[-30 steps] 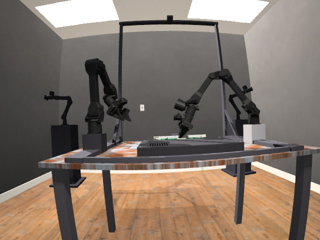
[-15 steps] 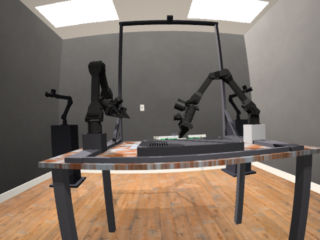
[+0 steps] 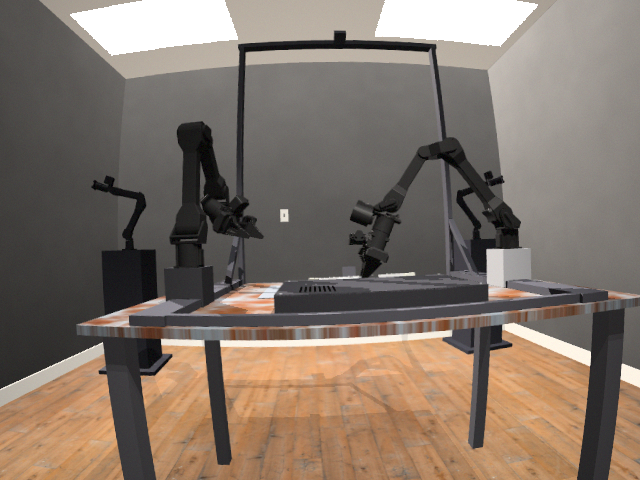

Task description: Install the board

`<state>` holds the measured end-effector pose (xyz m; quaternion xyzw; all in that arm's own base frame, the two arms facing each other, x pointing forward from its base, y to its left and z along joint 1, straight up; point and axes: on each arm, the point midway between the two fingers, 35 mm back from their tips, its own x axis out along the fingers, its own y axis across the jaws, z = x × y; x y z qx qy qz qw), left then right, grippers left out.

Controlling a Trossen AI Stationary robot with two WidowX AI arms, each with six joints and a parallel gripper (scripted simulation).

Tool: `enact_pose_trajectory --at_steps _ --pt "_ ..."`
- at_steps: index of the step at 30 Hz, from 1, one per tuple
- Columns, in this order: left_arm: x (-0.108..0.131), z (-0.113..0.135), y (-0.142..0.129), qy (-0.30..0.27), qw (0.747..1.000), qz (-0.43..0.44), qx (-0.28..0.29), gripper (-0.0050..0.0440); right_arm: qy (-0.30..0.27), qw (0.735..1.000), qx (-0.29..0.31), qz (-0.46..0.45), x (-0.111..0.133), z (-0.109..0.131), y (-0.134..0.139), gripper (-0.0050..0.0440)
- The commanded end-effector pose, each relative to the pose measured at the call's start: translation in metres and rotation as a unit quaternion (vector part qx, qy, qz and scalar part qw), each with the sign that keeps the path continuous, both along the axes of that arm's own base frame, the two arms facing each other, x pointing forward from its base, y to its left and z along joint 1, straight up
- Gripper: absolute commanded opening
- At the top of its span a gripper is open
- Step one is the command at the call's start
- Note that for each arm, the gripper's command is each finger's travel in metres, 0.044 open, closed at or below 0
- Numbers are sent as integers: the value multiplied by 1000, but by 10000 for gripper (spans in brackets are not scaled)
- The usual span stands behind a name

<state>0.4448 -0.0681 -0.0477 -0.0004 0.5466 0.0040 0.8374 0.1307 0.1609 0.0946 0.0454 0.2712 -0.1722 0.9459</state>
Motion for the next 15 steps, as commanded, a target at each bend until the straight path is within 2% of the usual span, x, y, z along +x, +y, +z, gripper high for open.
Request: enact_pose_trajectory --at_steps 1,9,15 --pt "13 20 -4 -32 999 -6 -4 82 -3 1000 11 0 9 0 -3 400" --pt "13 20 -4 -31 999 -4 -4 82 -4 1000 11 0 20 -8 -7 400" --pt "13 18 6 -29 1000 -4 -3 82 -5 1000 10 -1 31 -15 -11 400"
